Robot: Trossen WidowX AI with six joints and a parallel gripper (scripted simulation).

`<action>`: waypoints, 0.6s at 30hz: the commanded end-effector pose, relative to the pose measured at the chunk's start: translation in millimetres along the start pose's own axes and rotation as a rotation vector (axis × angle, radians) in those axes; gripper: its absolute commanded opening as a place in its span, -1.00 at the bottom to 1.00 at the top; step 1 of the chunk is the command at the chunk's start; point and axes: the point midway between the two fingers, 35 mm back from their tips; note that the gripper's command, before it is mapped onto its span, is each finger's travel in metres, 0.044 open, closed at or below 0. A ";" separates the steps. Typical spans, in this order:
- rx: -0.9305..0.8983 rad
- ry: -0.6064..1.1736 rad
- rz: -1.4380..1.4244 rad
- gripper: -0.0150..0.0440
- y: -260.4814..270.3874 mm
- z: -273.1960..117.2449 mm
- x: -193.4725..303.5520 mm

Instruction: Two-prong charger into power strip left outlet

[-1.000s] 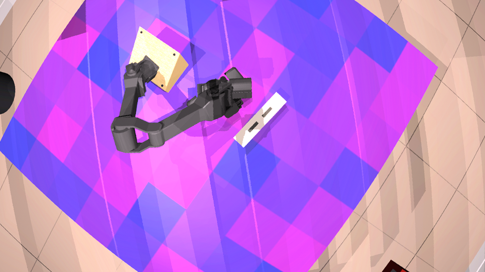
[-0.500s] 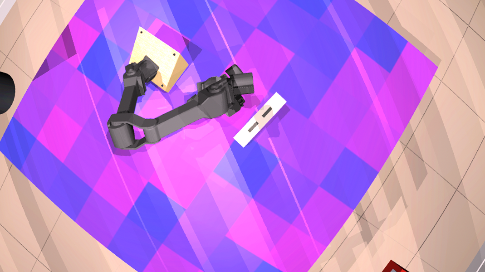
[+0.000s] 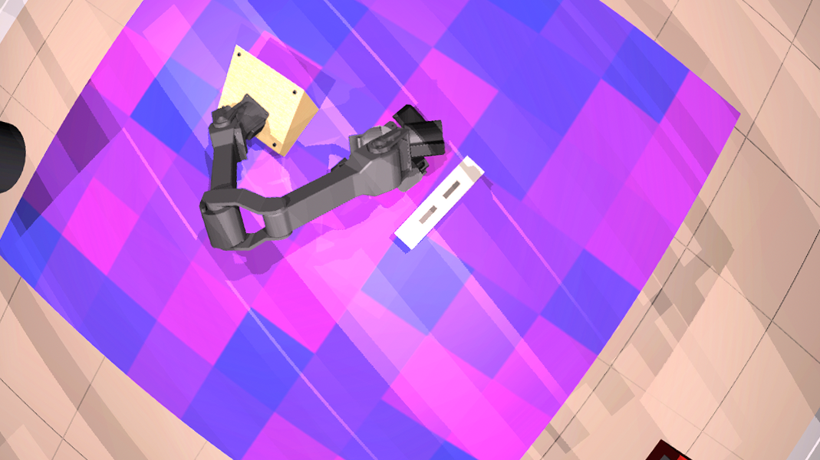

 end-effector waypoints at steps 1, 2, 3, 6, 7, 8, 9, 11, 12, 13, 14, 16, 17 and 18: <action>-0.001 -0.005 -0.017 -0.49 6.3 3.6 -6.5; -0.001 -0.005 -0.021 -0.49 7.7 4.6 -7.5; 0.000 -0.005 -0.024 -0.49 9.0 5.6 -8.5; 0.000 -0.005 -0.035 -0.49 13.0 8.8 -11.5; 0.000 -0.005 -0.039 -0.49 14.3 9.9 -12.5; 0.000 -0.005 -0.042 -0.49 15.7 11.0 -13.4; 0.001 -0.005 -0.046 -0.49 17.0 12.1 -14.4; 0.001 -0.005 -0.053 -0.49 19.7 14.3 -16.3; 0.001 -0.005 -0.056 -0.49 21.0 15.4 -17.2; 0.001 -0.005 -0.060 -0.49 22.4 16.6 -18.1; 0.002 -0.005 -0.064 -0.49 23.7 17.7 -19.0; 0.002 -0.005 -0.071 -0.49 26.4 20.1 -20.9; 0.002 -0.005 -0.074 -0.49 27.7 21.3 -21.7; 0.002 -0.005 -0.078 -0.49 29.1 22.5 -22.6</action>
Point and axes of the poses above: the point midway between the two fingers, 35 mm back from their tips, its own z axis out along the fingers, its own y axis across the jaws, x = y × z, and after that the axes turned 13 degrees about -z, right-handed
